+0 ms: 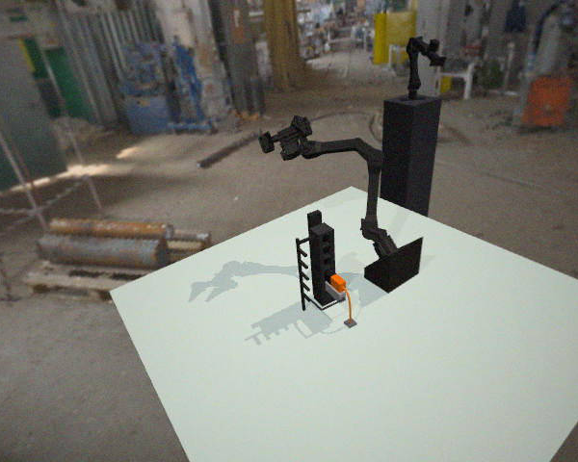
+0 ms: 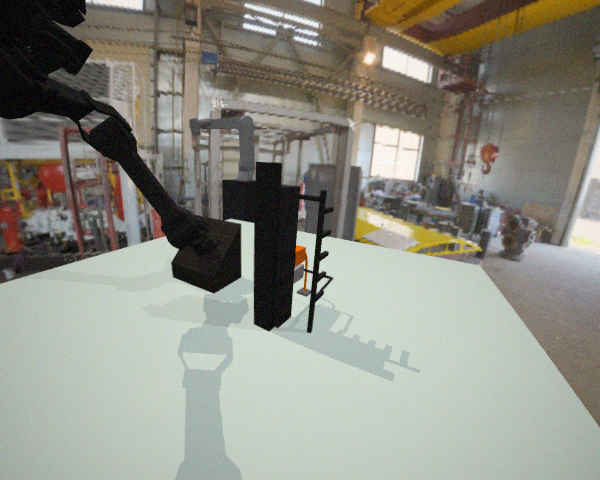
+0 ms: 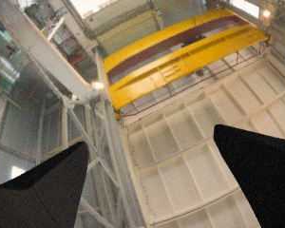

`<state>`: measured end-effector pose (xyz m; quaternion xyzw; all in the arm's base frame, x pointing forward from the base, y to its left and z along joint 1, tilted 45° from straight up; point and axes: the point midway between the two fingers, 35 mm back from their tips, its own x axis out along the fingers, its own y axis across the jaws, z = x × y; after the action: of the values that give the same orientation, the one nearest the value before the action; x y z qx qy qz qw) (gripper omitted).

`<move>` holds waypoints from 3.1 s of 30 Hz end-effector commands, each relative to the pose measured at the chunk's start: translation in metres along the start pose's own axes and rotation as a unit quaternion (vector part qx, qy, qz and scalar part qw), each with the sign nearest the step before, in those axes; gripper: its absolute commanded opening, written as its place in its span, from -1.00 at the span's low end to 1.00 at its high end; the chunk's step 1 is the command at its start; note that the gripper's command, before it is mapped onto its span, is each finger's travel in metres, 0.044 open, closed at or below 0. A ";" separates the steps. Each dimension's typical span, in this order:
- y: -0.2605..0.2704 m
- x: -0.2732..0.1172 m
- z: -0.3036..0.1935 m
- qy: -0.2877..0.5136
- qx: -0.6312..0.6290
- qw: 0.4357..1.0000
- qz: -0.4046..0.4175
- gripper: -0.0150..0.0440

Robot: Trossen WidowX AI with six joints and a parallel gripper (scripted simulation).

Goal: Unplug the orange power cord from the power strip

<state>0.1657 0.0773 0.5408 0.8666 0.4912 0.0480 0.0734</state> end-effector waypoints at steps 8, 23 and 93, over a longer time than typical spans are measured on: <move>0.047 0.018 0.011 0.056 0.219 0.974 0.005 0.15; 0.136 0.107 0.113 0.077 0.711 0.695 0.068 0.05; -0.030 0.074 0.516 -0.150 0.403 0.236 0.871 0.05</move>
<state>0.2592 0.1184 0.0232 0.6670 -0.6325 -0.2523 -0.3023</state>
